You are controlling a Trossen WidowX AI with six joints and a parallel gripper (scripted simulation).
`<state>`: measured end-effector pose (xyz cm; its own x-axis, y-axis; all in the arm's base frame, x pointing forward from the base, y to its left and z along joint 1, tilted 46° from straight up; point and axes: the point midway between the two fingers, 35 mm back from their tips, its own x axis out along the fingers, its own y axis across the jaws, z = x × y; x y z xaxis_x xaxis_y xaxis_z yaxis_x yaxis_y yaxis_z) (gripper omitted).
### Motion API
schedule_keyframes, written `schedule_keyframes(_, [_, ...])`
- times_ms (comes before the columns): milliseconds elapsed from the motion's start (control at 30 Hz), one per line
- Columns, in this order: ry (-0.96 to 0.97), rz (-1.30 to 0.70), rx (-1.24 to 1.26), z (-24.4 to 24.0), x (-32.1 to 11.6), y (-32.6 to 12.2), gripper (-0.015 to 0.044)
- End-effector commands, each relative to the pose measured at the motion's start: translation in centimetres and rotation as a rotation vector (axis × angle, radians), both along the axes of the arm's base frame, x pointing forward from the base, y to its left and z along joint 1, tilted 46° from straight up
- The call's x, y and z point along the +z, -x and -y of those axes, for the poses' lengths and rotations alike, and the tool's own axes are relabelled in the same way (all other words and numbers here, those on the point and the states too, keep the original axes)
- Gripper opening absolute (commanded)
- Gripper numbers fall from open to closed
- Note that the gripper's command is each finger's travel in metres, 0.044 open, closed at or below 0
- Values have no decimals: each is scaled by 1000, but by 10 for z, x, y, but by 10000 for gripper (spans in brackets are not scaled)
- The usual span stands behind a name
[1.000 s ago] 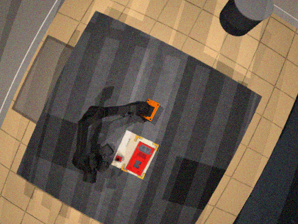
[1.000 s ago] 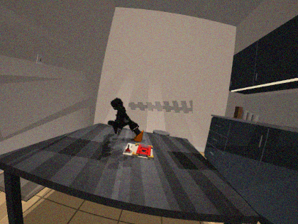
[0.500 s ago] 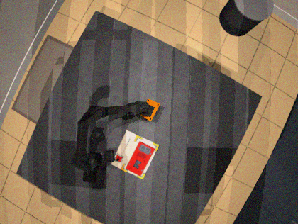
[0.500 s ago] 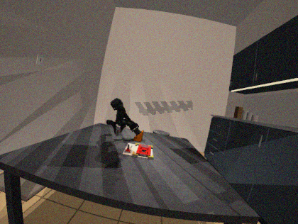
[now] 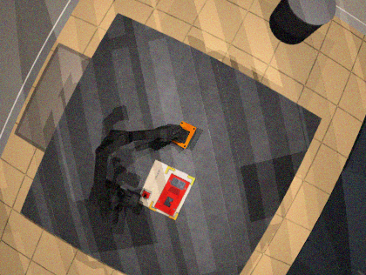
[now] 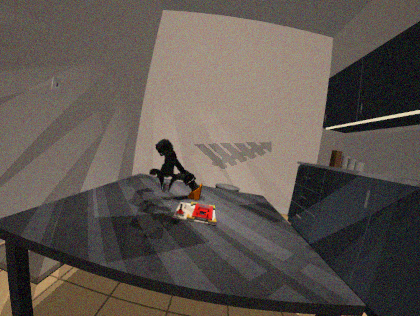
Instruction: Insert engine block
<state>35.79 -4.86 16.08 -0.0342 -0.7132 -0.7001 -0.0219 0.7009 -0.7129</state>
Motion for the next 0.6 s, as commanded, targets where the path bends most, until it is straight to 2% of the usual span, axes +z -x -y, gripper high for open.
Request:
schedule_keyframes(0, [2, 89, -85, 0, -1, 0, 0])
schedule_keyframes(400, [16, 385, -379, 2, -2, 0, 0])
schedule_keyframes(567, [19, 434, -428, 4, -4, 0, 0])
